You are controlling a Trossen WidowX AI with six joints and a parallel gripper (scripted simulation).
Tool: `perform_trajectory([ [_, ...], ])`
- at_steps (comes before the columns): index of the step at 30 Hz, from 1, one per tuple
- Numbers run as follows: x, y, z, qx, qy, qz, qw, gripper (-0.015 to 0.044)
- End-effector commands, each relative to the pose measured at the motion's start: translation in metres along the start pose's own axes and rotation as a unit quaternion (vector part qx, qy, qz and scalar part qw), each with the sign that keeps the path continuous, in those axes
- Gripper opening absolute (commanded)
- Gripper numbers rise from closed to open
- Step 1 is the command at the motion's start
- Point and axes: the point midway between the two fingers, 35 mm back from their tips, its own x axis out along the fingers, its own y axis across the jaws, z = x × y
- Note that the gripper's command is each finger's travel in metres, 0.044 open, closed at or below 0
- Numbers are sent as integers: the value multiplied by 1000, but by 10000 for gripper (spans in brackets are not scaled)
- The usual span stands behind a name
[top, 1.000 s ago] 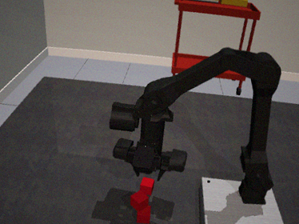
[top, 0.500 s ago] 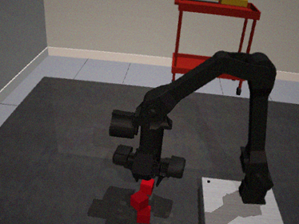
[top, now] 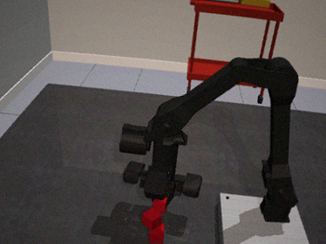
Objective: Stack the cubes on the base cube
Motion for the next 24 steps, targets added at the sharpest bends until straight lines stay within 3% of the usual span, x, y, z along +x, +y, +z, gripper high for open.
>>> perform_trajectory([
  [1, 0, -2, 0, -1, 2, -4, 1000, 105],
  [24, -31, -12, 2, 8, 1, -17, 1000, 105],
])
